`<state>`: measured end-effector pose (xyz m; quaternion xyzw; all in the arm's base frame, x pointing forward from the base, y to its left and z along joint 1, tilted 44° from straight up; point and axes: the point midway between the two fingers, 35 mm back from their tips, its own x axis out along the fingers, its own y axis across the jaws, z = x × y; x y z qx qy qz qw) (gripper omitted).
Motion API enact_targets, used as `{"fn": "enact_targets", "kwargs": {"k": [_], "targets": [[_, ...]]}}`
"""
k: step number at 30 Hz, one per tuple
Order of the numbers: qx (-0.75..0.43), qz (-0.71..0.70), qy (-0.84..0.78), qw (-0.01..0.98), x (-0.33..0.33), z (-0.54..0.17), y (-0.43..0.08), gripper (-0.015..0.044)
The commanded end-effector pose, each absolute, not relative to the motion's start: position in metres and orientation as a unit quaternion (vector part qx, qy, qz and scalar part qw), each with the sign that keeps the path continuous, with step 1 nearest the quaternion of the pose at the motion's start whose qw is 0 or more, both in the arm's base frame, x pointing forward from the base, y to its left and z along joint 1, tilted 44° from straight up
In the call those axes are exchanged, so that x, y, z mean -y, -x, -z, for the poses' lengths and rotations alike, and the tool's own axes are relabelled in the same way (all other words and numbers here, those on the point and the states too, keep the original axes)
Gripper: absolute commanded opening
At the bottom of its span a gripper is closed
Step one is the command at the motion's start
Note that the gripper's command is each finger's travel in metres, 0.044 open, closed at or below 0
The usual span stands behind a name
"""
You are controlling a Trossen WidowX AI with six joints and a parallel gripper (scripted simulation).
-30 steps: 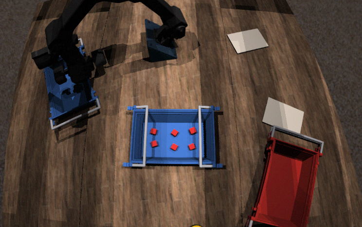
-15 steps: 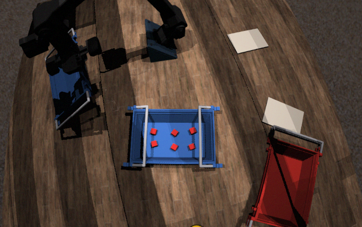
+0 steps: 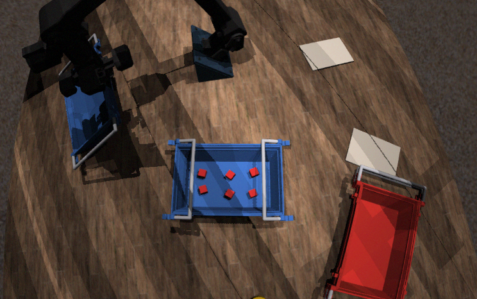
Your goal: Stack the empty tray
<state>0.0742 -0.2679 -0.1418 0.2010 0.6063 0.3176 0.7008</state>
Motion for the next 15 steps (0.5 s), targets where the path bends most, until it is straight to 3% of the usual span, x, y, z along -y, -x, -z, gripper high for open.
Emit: {"fn": "enact_targets", "kwargs": {"k": [1,15], "targets": [[-0.610,-0.308,-0.187,0.706,0.288,0.136,-0.075,0.0000],[-0.613,-0.299,-0.182,0.708,0.333,0.108,-0.075,0.0000]]}}
